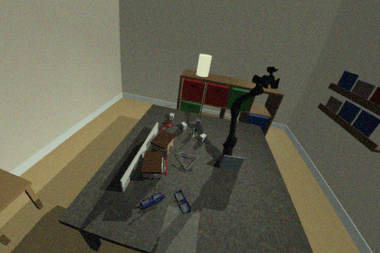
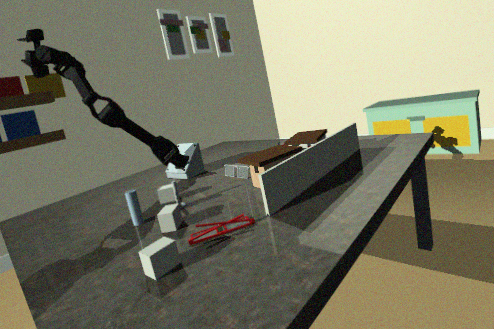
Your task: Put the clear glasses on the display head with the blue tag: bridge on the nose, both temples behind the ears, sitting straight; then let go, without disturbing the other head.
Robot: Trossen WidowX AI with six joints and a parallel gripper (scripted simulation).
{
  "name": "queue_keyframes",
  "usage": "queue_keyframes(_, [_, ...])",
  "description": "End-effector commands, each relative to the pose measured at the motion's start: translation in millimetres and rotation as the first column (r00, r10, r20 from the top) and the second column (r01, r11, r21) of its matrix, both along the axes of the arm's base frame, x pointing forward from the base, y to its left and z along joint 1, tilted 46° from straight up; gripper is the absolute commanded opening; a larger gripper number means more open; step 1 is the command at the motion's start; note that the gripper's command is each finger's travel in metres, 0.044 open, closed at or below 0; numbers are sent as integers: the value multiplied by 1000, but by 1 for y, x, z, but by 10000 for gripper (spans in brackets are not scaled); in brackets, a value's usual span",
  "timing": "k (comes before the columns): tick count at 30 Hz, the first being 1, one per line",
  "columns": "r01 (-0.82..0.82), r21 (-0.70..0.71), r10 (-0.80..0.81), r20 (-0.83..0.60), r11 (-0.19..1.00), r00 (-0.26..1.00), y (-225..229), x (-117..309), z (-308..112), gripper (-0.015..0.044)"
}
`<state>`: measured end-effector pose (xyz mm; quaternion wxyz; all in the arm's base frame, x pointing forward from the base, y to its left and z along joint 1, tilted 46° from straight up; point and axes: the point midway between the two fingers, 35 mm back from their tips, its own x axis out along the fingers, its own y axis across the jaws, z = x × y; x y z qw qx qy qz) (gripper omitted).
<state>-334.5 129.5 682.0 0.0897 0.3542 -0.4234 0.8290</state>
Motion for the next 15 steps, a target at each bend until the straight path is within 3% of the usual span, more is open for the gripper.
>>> queue_keyframes(1, [0,0,0,0,1000,1000,0,0,0,426])
queue_keyframes(8, [0,0,0,0,1000,1000,0,0,0,440])
queue_keyframes(15, [136,-202,-111,131,970,985,80,-14,-40,256])
